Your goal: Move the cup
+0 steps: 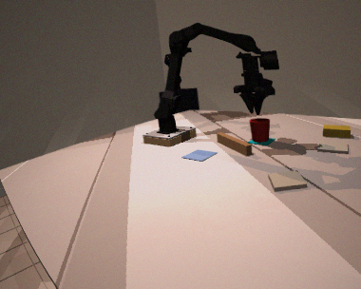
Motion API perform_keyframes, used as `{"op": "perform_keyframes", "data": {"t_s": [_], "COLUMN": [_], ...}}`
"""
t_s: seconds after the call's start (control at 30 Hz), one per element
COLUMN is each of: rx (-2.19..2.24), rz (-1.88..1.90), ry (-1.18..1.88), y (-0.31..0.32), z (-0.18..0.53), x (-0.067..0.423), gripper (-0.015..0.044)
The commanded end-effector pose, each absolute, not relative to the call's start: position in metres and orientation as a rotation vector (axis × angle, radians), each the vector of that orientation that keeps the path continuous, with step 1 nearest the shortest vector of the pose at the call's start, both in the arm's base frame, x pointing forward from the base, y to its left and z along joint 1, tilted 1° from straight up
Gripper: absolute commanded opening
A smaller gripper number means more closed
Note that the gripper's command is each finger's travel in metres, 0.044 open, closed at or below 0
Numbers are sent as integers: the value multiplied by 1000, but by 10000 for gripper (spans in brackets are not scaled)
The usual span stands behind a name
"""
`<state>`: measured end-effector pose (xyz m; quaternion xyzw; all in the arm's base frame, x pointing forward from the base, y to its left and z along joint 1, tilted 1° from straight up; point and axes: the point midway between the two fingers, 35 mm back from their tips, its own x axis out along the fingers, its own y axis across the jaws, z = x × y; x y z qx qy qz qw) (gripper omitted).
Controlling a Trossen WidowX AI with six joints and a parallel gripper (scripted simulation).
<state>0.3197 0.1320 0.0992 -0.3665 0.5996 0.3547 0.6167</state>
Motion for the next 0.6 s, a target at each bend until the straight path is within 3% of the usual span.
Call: {"op": "perform_keyframes", "data": {"t_s": [0.0, 0.23, 0.57], "rx": [-844, -844, -845], "rz": [817, 816, 812], "ry": [1382, 1381, 1380], "y": [132, 132, 133], "z": [99, 104, 136], "x": [320, 320, 320], "gripper": [259, 440, 440]}}
